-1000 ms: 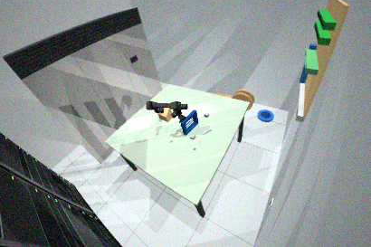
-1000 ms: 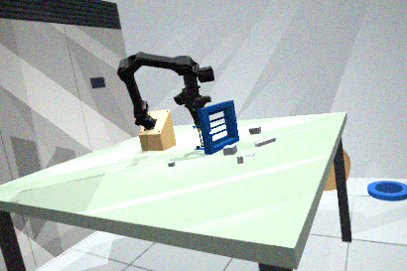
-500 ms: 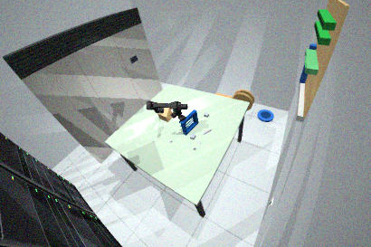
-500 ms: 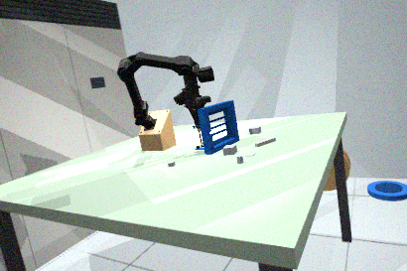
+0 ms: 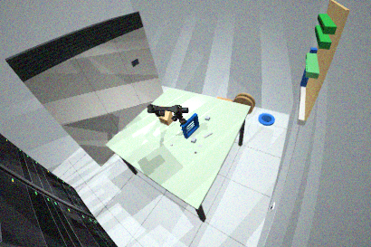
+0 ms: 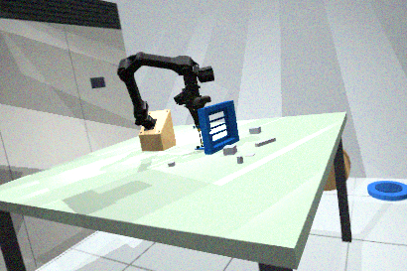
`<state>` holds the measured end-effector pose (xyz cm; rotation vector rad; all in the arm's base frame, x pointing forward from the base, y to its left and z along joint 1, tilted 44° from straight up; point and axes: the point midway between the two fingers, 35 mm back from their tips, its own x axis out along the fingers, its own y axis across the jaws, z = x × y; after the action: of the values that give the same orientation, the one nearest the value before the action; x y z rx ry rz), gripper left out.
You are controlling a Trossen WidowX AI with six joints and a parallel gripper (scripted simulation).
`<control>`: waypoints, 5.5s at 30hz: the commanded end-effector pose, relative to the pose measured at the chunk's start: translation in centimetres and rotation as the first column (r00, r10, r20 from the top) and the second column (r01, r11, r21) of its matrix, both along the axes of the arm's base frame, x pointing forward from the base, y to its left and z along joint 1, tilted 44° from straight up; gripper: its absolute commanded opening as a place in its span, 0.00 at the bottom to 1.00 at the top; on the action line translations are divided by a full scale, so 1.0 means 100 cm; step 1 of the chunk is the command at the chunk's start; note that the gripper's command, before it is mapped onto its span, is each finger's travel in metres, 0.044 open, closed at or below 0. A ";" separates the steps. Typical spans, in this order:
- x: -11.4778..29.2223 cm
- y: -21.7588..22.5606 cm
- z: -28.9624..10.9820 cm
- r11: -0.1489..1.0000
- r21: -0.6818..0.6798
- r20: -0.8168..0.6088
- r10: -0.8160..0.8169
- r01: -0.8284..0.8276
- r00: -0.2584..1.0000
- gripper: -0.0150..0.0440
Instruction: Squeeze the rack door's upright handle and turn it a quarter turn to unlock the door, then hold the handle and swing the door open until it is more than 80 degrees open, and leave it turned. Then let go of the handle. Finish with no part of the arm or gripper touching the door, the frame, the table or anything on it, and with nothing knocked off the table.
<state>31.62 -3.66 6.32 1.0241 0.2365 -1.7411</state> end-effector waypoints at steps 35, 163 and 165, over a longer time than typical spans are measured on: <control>0.002 -0.001 0.000 0.906 0.127 -0.366 0.420 -0.403 0.830 0.76; -0.028 0.024 -0.020 -0.070 0.998 0.020 0.200 0.007 -0.980 0.30; -0.030 0.026 -0.022 -0.067 0.998 0.000 0.222 -0.016 -0.975 0.30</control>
<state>28.51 -1.10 4.22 -1.2479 1.8120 0.1747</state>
